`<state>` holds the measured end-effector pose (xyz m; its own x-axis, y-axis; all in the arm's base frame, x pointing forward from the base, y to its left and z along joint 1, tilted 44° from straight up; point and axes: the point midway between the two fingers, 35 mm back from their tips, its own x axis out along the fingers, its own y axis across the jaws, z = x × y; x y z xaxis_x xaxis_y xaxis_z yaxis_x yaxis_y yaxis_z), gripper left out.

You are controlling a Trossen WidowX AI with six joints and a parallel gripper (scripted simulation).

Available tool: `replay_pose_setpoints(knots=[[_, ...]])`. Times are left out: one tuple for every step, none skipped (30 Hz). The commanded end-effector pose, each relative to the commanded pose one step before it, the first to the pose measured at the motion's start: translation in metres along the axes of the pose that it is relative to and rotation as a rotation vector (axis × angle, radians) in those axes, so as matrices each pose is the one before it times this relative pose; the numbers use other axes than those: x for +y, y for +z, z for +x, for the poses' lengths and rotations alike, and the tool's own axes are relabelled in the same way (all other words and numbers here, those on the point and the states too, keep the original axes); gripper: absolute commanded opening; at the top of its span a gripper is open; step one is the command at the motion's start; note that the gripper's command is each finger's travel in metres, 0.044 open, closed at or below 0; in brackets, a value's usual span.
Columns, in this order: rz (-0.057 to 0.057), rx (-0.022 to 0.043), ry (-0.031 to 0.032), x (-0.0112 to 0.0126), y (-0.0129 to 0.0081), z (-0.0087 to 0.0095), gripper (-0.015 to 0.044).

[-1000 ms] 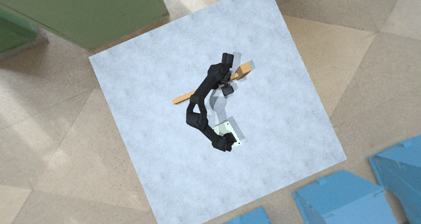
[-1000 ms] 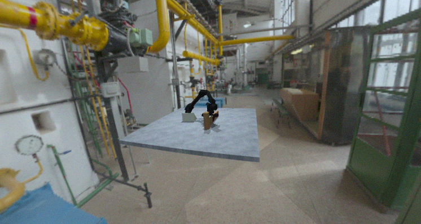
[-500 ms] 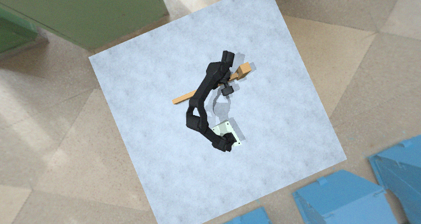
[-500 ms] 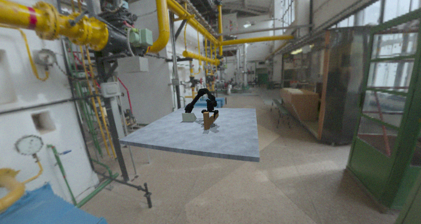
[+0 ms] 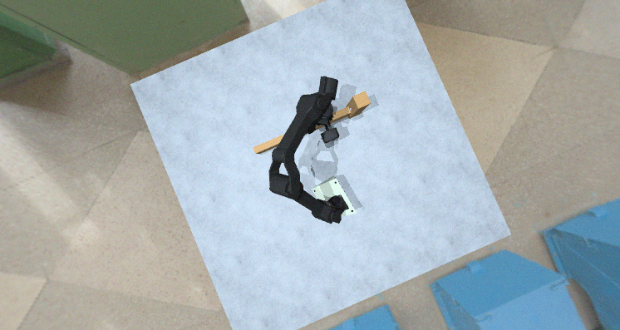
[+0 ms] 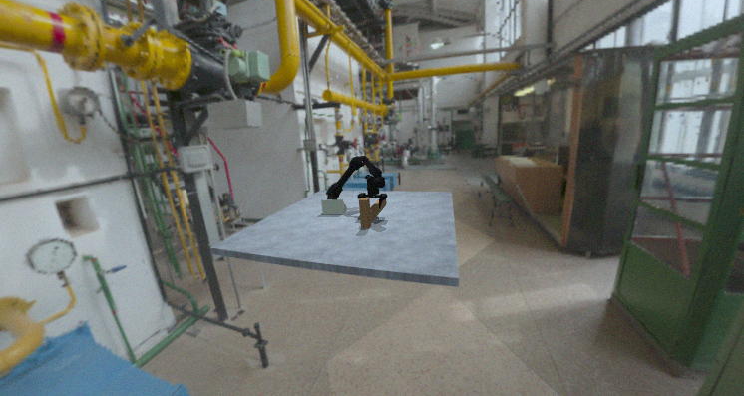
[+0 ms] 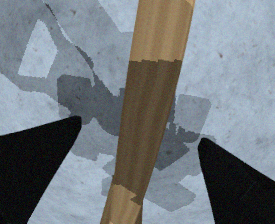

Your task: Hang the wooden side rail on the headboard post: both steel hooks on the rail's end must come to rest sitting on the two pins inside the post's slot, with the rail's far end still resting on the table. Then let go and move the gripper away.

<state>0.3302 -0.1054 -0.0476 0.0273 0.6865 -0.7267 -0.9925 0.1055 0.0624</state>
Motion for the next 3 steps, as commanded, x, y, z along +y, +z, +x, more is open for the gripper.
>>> replay_pose_setpoints(knots=[[-0.0005, -0.00027, 0.001, -0.00008, -0.00032, 0.00046, 0.044], [0.0, 0.0, 0.0, 0.0, 0.0, 0.0, 0.044], [0.0, 0.0, 0.0, 0.0, 0.0, 0.0, 0.044]])
